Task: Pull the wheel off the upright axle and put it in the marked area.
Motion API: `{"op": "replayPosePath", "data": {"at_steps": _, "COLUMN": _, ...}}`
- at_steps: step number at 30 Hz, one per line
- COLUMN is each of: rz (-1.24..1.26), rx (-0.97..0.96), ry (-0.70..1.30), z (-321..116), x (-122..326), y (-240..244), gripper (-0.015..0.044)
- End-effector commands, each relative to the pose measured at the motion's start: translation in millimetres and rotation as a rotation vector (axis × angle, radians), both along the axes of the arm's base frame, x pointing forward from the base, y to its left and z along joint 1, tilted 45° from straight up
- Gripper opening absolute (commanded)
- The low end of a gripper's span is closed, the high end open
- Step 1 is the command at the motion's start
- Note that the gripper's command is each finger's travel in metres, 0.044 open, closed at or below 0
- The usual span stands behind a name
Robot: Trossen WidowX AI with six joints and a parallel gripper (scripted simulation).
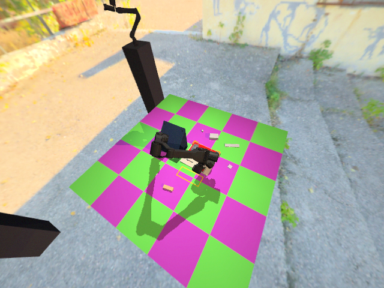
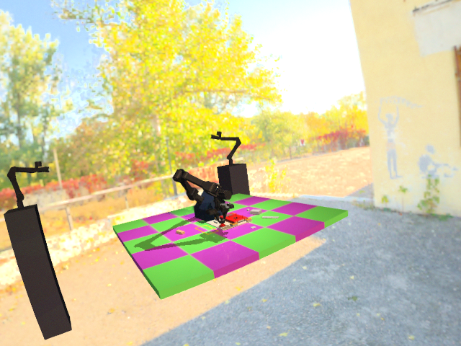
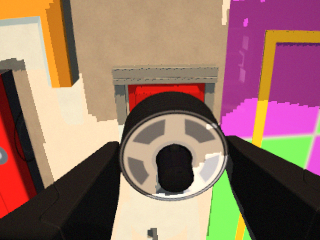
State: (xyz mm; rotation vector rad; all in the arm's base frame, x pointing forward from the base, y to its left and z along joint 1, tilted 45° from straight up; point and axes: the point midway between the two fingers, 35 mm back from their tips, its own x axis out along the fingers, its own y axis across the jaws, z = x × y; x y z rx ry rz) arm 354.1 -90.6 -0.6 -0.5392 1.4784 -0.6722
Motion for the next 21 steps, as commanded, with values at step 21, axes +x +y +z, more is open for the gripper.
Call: {"op": "replayPosePath", "data": {"at_steps": 21, "rz": 0.0, "rx": 0.0, "ry": -0.003, "z": 6.6, "x": 0.7, "y": 6.1, "gripper": 0.0}}
